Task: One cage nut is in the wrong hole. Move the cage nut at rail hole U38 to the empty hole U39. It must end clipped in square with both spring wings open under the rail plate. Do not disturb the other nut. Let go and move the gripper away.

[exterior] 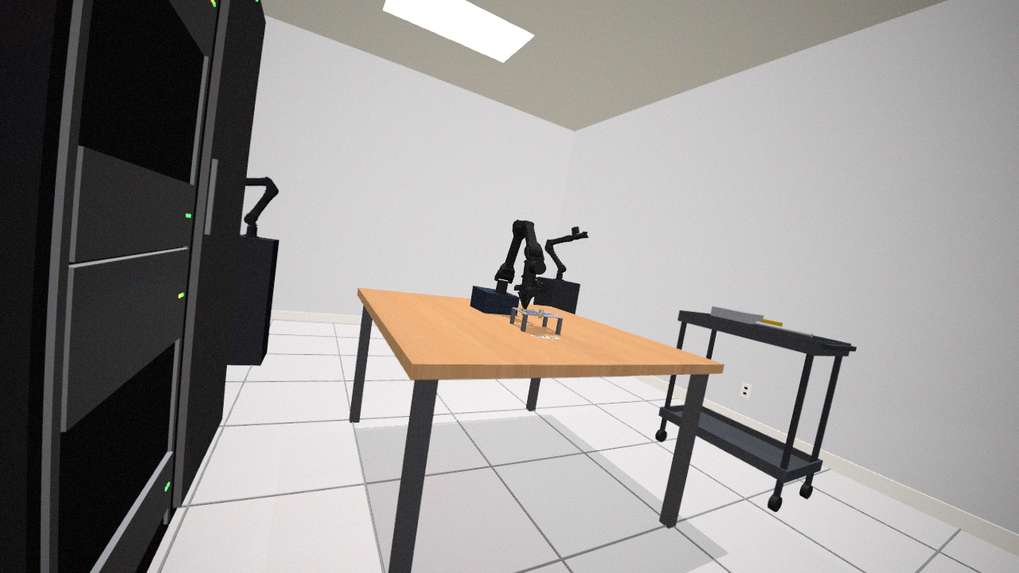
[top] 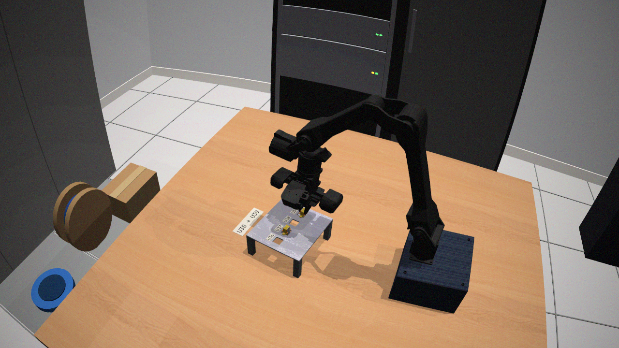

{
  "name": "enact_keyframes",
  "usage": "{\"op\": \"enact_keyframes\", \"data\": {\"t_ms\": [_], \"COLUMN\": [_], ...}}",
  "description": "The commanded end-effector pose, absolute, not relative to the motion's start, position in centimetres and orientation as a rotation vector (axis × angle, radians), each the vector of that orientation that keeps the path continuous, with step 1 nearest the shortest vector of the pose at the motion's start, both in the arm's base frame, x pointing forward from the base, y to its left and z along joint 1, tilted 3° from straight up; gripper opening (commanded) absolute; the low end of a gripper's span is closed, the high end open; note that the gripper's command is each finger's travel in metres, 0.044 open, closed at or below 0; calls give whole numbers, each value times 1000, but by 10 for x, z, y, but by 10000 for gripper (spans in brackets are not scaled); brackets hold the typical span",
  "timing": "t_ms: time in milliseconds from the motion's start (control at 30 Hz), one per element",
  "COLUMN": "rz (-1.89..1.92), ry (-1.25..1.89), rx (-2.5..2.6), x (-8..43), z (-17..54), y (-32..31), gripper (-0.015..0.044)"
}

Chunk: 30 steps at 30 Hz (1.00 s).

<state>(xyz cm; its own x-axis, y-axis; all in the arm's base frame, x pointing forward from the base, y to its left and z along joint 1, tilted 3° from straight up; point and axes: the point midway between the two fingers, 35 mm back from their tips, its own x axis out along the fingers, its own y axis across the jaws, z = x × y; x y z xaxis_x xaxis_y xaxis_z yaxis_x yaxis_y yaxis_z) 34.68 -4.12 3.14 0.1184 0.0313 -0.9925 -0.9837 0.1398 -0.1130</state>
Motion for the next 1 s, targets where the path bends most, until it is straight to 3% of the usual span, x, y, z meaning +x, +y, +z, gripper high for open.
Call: {"op": "enact_keyframes", "data": {"t_ms": [0,967], "rz": [1049,1062], "ry": [1161,1173], "rx": [-1133,-1125], "x": [346,346], "z": [30,29], "y": [-41,-41], "gripper": [33,33]}}
